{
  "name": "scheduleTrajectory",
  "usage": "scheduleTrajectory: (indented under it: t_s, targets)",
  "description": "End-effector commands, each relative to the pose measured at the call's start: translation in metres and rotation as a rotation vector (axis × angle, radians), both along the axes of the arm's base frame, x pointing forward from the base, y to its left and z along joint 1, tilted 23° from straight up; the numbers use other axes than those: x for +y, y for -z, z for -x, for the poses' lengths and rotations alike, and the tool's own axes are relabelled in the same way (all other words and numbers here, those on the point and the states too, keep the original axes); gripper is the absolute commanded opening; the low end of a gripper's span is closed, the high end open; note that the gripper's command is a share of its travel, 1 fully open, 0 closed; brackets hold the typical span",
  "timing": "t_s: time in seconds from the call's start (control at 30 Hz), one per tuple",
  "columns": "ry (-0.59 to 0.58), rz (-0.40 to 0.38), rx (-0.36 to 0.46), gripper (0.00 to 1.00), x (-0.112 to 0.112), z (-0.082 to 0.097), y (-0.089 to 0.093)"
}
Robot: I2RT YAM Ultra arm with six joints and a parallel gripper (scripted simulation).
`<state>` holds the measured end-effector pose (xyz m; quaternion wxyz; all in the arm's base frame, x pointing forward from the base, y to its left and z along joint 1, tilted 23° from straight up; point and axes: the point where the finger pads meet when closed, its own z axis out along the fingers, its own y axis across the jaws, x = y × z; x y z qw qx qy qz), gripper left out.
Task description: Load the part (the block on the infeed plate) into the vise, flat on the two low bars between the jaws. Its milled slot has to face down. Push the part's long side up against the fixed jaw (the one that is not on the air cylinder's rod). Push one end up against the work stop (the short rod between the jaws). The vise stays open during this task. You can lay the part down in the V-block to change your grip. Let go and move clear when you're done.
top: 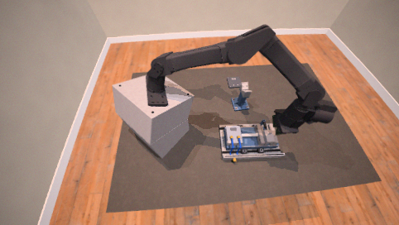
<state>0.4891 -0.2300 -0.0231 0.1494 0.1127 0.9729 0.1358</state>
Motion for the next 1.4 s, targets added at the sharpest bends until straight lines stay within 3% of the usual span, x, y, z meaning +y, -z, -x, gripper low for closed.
scheduleTrajectory:
  t_s: [0.0, 1.1, 1.23, 1.37]
  targets:
    - [0.013, 0.006, -0.026, 0.0, -0.0102, -0.0012, -0.0146]
    - [0.001, 0.013, -0.033, 0.0, -0.0104, -0.0013, -0.016]
    - [-0.08, 0.04, -0.049, 0.0, -0.008, 0.0031, -0.0113]
    - [-0.271, 0.11, -0.096, 0.0, -0.0069, 0.0069, -0.0101]
